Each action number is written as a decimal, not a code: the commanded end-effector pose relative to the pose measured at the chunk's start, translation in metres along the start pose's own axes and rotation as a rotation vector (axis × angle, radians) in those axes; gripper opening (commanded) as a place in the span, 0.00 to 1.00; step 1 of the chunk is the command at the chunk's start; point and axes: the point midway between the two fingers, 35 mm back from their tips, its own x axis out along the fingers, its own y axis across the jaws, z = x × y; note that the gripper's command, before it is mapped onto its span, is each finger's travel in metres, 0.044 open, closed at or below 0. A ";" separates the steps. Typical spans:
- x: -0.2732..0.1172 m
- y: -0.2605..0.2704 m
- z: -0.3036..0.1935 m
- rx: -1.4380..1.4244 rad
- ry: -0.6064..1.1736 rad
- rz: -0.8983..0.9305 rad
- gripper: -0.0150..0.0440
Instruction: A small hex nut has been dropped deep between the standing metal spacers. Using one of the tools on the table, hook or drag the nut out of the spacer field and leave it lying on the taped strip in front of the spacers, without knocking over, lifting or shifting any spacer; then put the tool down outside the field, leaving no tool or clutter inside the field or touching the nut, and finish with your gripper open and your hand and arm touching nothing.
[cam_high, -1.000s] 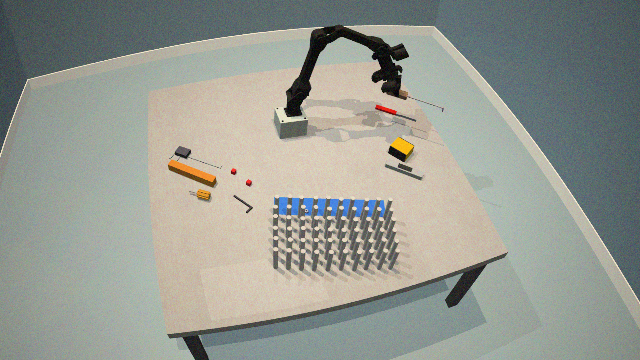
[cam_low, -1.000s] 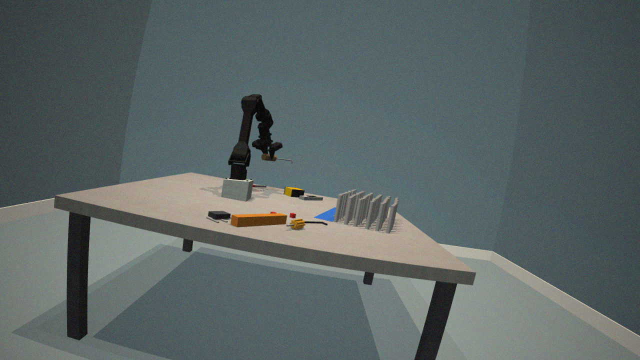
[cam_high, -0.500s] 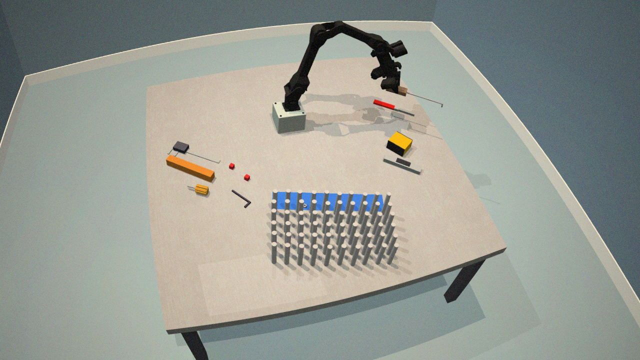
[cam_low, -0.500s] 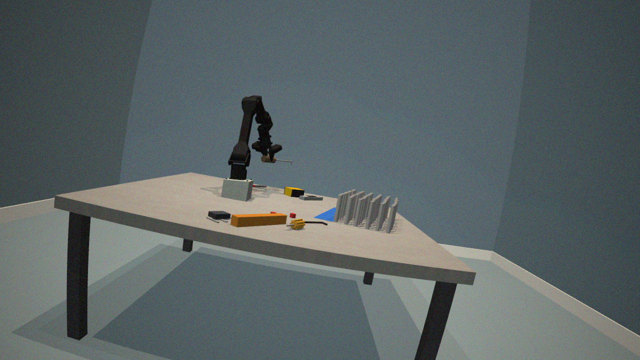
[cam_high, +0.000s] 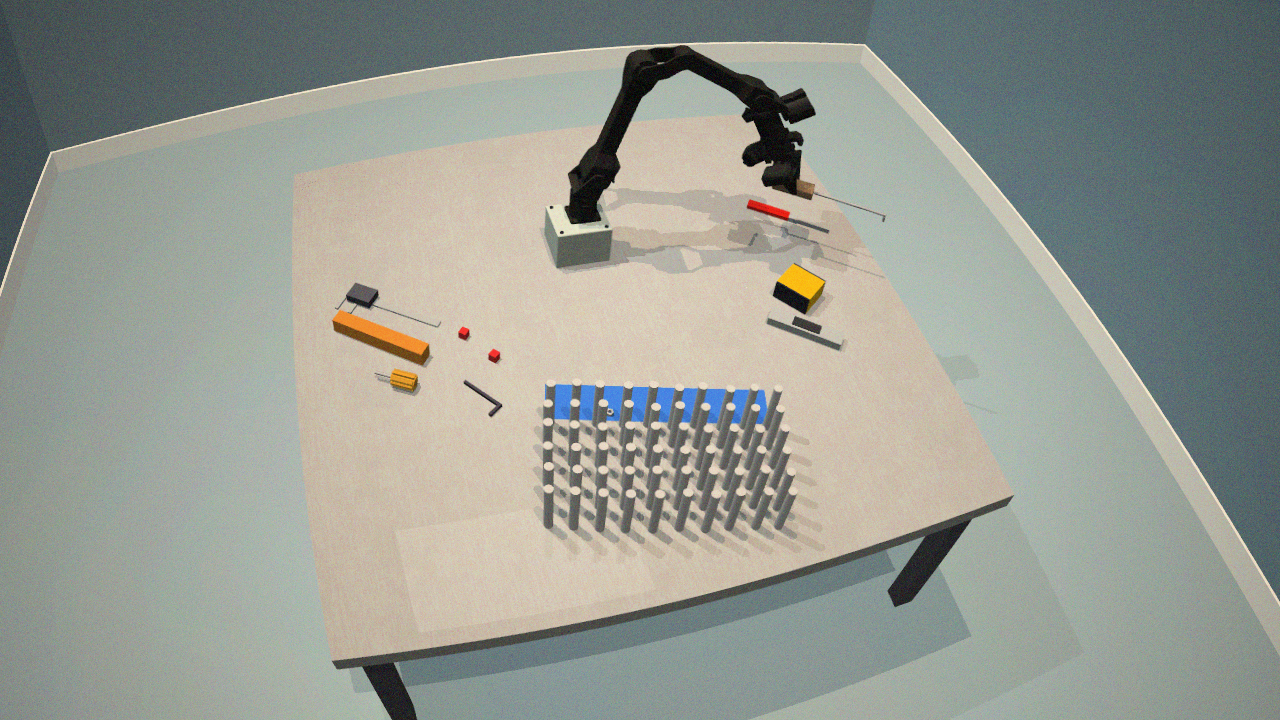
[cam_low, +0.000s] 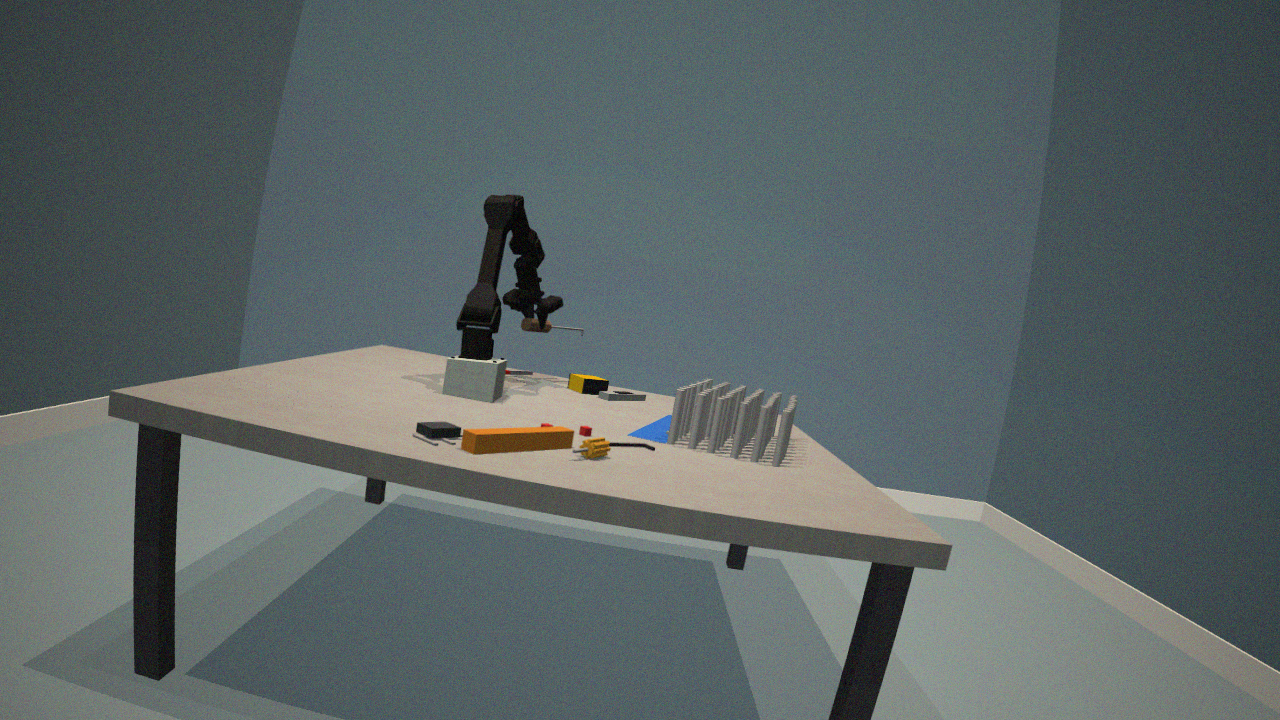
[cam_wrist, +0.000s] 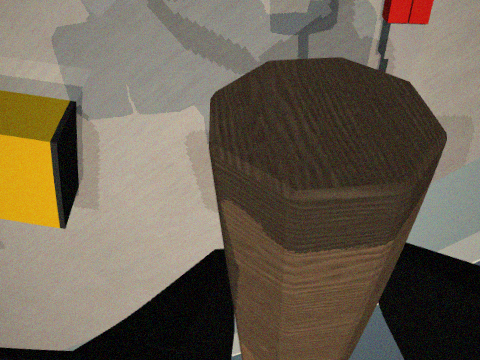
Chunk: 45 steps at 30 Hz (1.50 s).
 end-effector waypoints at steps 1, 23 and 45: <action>0.009 0.001 0.004 0.002 -0.006 0.011 0.25; 0.035 0.000 0.016 0.002 -0.006 0.011 0.25; 0.058 0.001 0.030 0.002 -0.006 0.011 0.25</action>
